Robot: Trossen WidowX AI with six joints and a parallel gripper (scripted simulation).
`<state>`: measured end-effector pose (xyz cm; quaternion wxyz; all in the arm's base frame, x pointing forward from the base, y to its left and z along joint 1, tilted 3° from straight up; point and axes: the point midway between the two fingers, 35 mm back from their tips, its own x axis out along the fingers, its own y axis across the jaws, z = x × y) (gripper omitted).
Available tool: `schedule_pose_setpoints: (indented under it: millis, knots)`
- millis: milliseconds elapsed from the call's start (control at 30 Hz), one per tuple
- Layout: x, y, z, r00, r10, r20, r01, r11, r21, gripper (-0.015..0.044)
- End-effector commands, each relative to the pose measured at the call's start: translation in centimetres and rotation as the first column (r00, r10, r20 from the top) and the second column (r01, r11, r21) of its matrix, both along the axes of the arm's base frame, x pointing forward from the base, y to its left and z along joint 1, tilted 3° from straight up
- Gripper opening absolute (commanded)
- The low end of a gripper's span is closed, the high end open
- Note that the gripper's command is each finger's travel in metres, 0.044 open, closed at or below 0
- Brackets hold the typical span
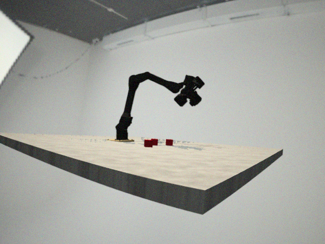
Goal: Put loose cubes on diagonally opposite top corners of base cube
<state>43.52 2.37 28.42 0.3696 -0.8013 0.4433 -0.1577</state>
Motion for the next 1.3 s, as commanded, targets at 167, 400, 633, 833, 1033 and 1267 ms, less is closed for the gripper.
schedule_pose_setpoints:
  millis: [167, 400, 633, 833, 1033, 1267]
  knots:
    - [0.6, -2.6, -2.8, 0.994, 0.089, -0.060, -0.079, 0.984, 0.158, 0.0265]
    - [-2.2, -6.0, -8.2, 0.978, 0.119, -0.170, -0.016, 0.859, 0.511, 0.0265]
    - [-9.1, -7.4, -12.5, 0.944, 0.006, -0.329, 0.275, 0.533, 0.800, 0.0265]
    - [-16.5, -6.3, -13.5, 0.832, -0.146, -0.536, 0.551, 0.093, 0.829, 0.0265]
    - [-17.3, -6.1, -13.5, 0.810, -0.162, -0.564, 0.576, 0.036, 0.817, 0.0265]
    - [-17.2, -6.2, -15.4, 0.810, -0.162, -0.563, 0.575, 0.036, 0.817, 0.0265]
